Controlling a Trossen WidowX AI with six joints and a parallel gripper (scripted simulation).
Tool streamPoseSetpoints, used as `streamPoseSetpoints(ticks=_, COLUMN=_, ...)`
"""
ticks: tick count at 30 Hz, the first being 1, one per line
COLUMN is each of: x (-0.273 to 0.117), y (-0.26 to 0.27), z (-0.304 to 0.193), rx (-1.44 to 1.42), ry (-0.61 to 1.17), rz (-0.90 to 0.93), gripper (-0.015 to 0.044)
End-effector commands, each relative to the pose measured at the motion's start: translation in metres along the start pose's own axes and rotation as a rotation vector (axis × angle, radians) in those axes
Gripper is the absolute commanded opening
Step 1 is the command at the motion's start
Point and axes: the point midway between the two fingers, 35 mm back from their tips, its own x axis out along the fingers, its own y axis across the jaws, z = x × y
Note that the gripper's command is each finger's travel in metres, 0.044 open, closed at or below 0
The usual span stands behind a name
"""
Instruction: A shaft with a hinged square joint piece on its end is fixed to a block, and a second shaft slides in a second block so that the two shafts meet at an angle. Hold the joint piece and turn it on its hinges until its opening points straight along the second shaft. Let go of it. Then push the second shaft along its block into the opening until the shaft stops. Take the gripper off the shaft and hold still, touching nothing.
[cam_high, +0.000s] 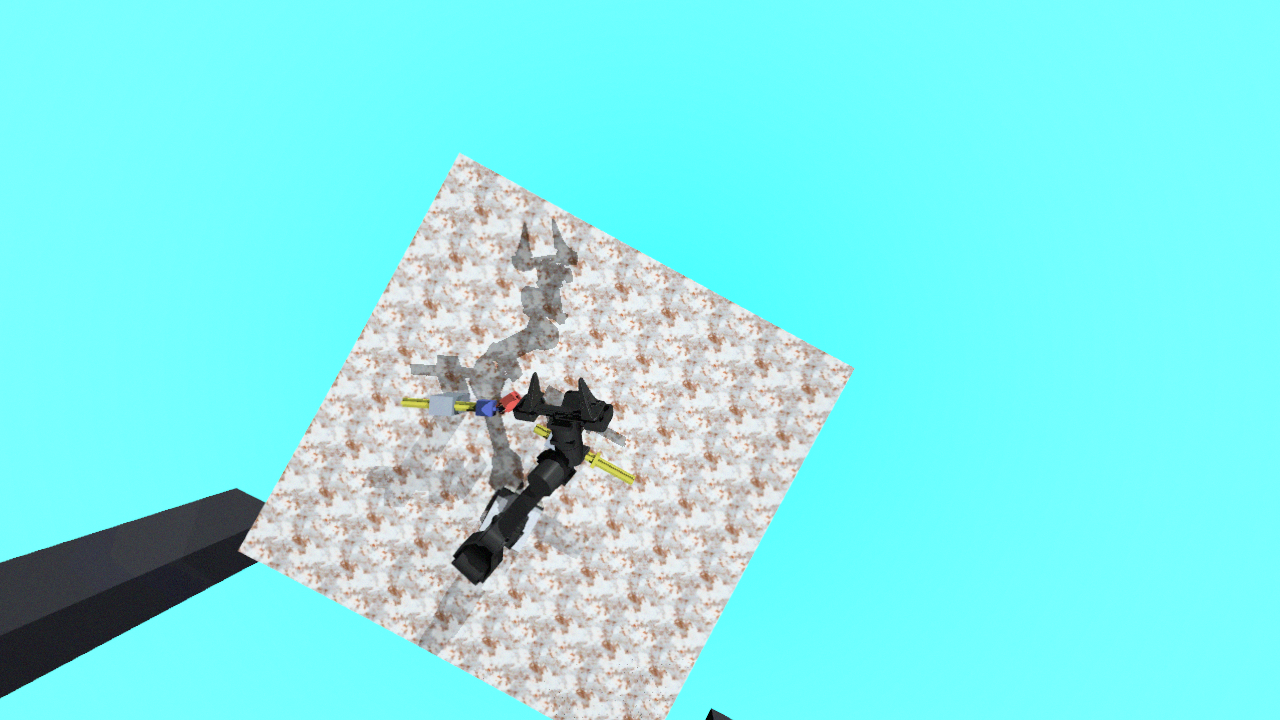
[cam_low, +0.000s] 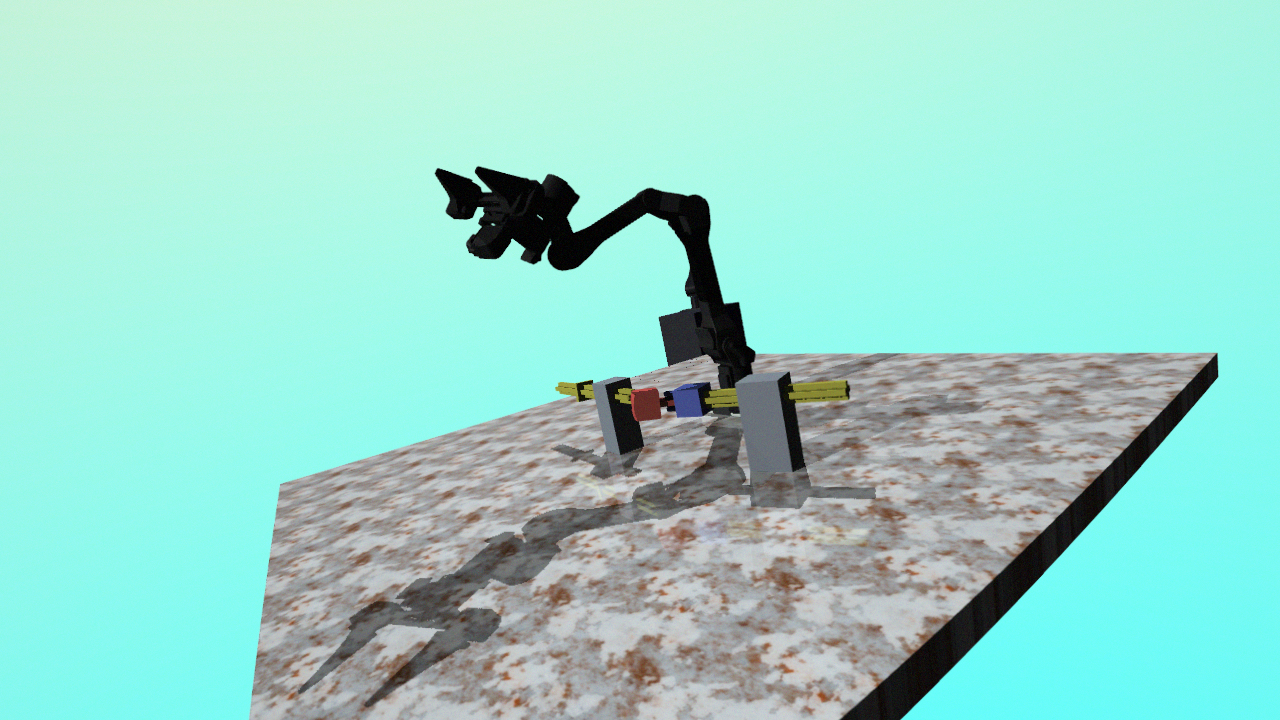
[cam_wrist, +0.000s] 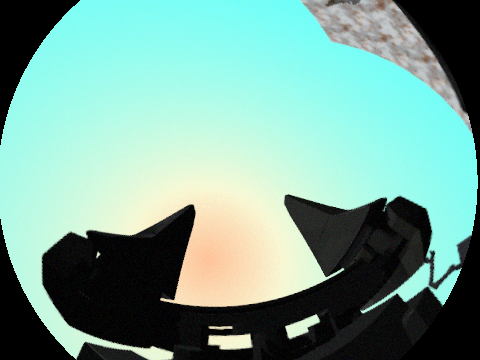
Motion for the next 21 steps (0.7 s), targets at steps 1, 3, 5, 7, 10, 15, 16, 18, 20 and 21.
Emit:
streamPoseSetpoints(ticks=1, x=-0.020, y=-0.023, z=0.047, rx=0.025, ry=-0.085, rz=-0.076, gripper=0.0440)
streamPoseSetpoints(ticks=3, x=-0.033, y=-0.037, z=0.071, rx=0.045, ry=-0.132, rz=-0.121, gripper=0.0440)
streamPoseSetpoints(ticks=5, x=-0.048, y=-0.053, z=0.094, rx=0.066, ry=-0.176, rz=-0.167, gripper=0.0440)
streamPoseSetpoints(ticks=7, x=-0.065, y=-0.070, z=0.114, rx=0.089, ry=-0.218, rz=-0.213, gripper=0.0440)
streamPoseSetpoints(ticks=10, x=-0.092, y=-0.096, z=0.141, rx=0.128, ry=-0.276, rz=-0.285, gripper=0.0440)
streamPoseSetpoints(ticks=15, x=-0.141, y=-0.143, z=0.173, rx=0.203, ry=-0.360, rz=-0.408, gripper=0.0440)
streamPoseSetpoints(ticks=16, x=-0.152, y=-0.153, z=0.178, rx=0.219, ry=-0.375, rz=-0.432, gripper=0.0440)
streamPoseSetpoints(ticks=18, x=-0.171, y=-0.170, z=0.185, rx=0.249, ry=-0.400, rz=-0.477, gripper=0.0440)
streamPoseSetpoints(ticks=20, x=-0.178, y=-0.176, z=0.187, rx=0.261, ry=-0.408, rz=-0.493, gripper=0.0440)
streamPoseSetpoints(ticks=21, x=-0.178, y=-0.176, z=0.187, rx=0.261, ry=-0.408, rz=-0.493, gripper=0.0440)
